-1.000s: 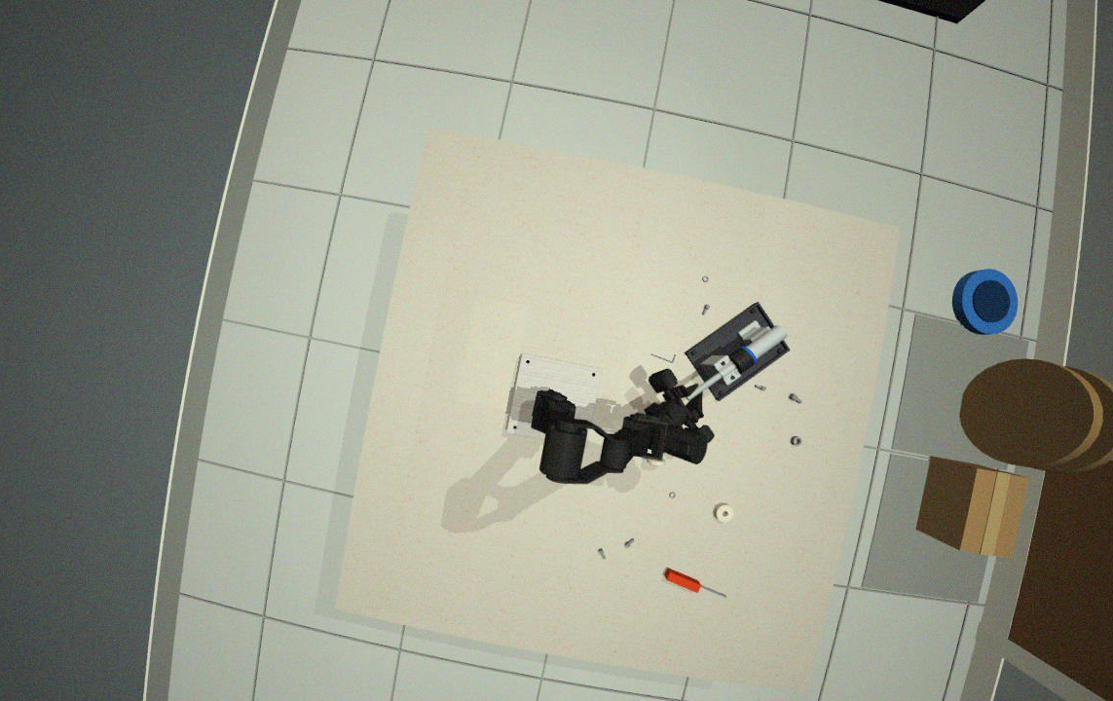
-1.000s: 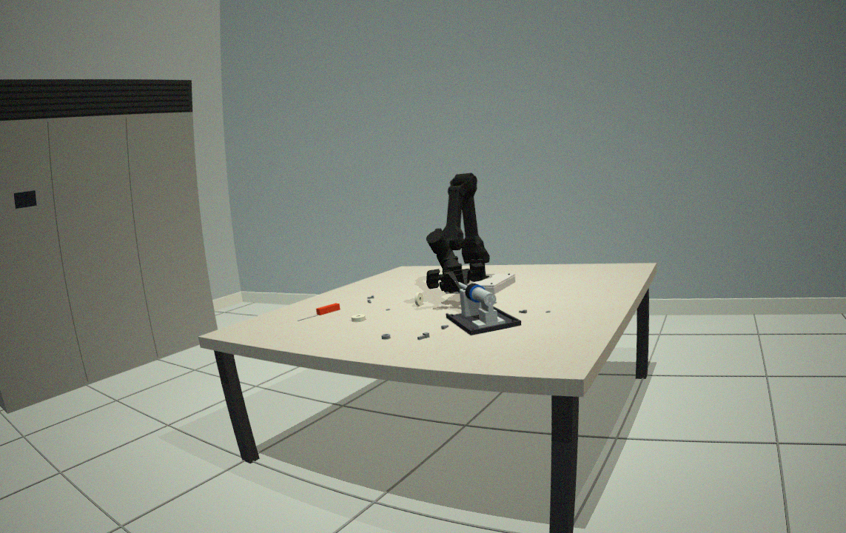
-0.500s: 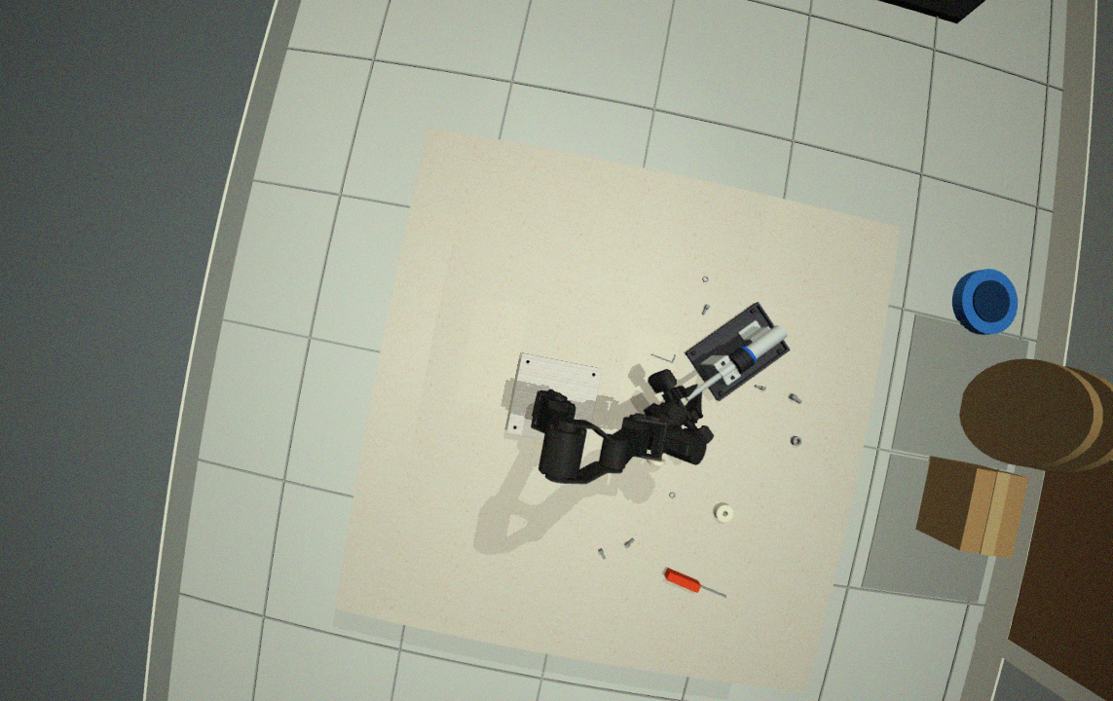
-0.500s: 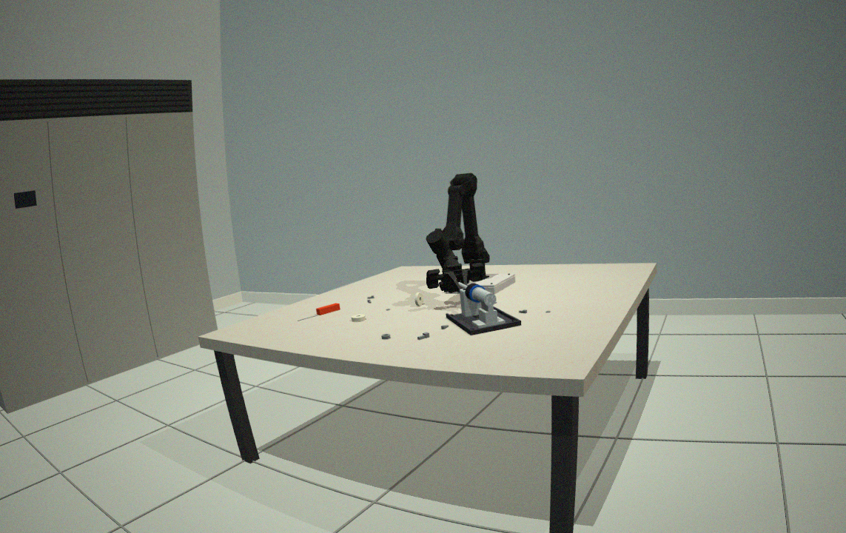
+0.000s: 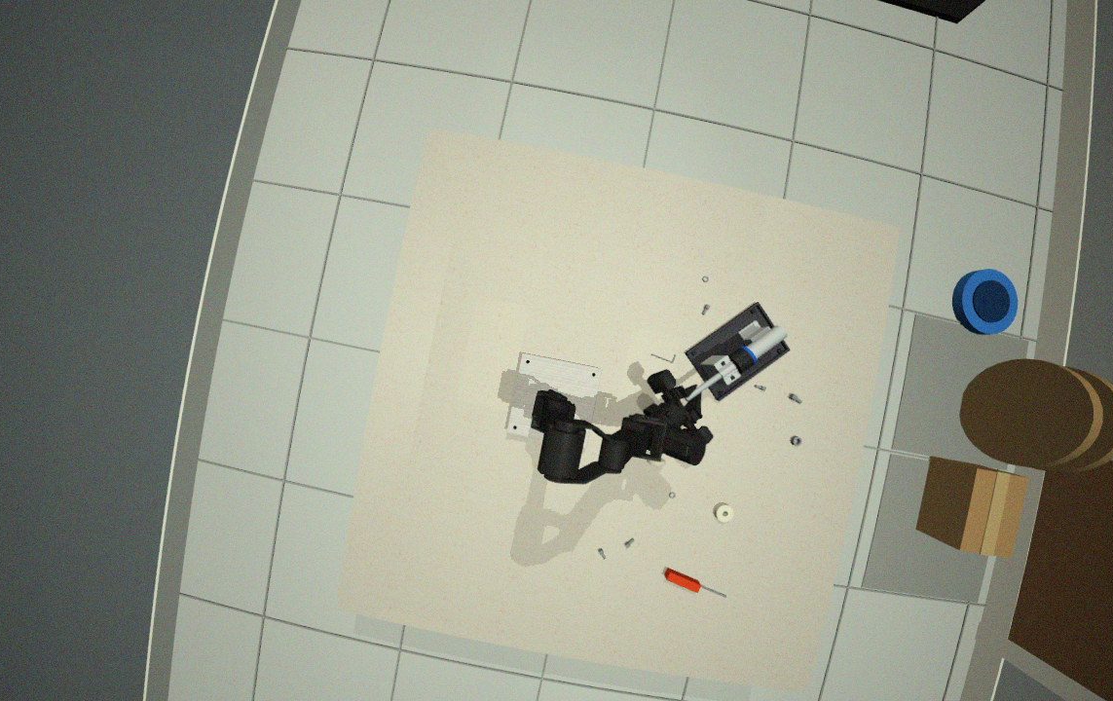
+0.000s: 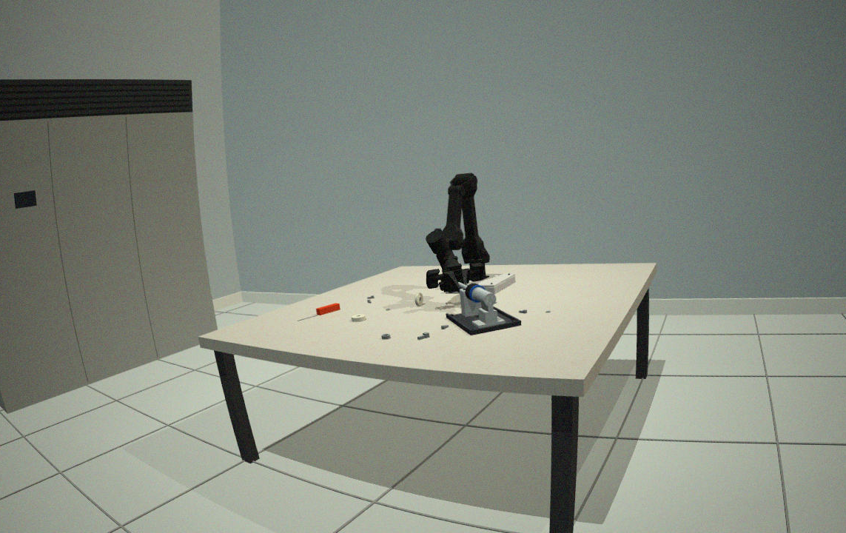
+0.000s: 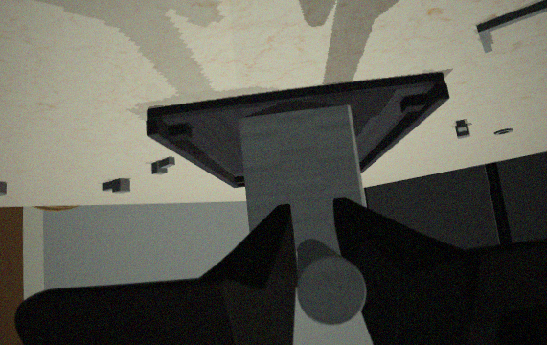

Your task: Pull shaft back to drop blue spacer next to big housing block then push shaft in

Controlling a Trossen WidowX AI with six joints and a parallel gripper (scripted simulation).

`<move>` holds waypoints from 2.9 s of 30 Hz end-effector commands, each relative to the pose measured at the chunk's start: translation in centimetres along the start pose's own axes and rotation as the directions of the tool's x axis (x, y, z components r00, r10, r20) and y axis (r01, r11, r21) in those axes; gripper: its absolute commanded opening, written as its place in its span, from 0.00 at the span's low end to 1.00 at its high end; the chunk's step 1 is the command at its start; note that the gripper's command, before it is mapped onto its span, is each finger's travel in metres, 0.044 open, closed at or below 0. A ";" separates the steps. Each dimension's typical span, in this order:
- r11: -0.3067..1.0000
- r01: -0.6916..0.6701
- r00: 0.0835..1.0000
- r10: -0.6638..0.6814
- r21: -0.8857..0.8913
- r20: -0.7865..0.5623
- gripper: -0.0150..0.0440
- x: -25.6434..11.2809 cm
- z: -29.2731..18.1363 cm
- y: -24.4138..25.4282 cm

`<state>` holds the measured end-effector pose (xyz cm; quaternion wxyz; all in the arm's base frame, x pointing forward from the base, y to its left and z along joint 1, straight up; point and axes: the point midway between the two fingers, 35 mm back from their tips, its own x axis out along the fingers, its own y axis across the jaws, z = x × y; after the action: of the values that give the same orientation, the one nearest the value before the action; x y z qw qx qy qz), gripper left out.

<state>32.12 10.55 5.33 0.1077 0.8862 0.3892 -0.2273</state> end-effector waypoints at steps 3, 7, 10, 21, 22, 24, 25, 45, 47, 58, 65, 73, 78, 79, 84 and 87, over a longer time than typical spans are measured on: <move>1.000 0.001 1.000 -0.001 -0.002 0.000 0.25 -0.1 0.1 0.0; 1.000 0.001 1.000 -0.001 -0.002 0.000 0.25 -0.1 0.1 0.0; 1.000 0.001 1.000 -0.001 -0.002 0.000 0.25 -0.2 0.1 0.0; 1.000 0.001 1.000 -0.001 -0.002 0.000 0.25 -0.3 0.2 0.0; 1.000 0.001 1.000 -0.001 -0.002 0.000 0.25 -0.3 0.2 0.0; 1.000 0.001 1.000 -0.001 -0.002 0.000 0.25 -0.3 0.2 0.0; 1.000 0.001 1.000 -0.001 -0.002 0.000 0.25 -0.3 0.2 0.0; 1.000 0.001 1.000 -0.001 -0.002 0.000 0.25 -0.5 0.3 0.0; 1.000 0.001 1.000 -0.001 -0.002 0.000 0.25 -0.5 0.3 0.0; 1.000 0.001 1.000 -0.001 -0.002 0.000 0.25 -0.7 0.4 0.0; 1.000 0.001 1.000 -0.001 -0.002 0.001 0.25 -0.7 0.4 0.0; 1.000 0.001 1.000 -0.001 -0.002 0.001 0.25 -0.8 0.5 0.0; 1.000 0.001 1.000 -0.001 -0.002 0.001 0.25 -0.9 0.5 0.0; 1.000 0.001 1.000 -0.001 -0.002 0.001 0.25 -0.9 0.5 0.0; 1.000 0.001 1.000 -0.001 -0.002 0.001 0.25 -0.9 0.6 0.0; 1.000 0.001 1.000 -0.001 -0.002 0.001 0.25 -0.9 0.6 0.0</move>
<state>31.44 9.80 5.30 0.1080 0.8860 0.3892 -0.2276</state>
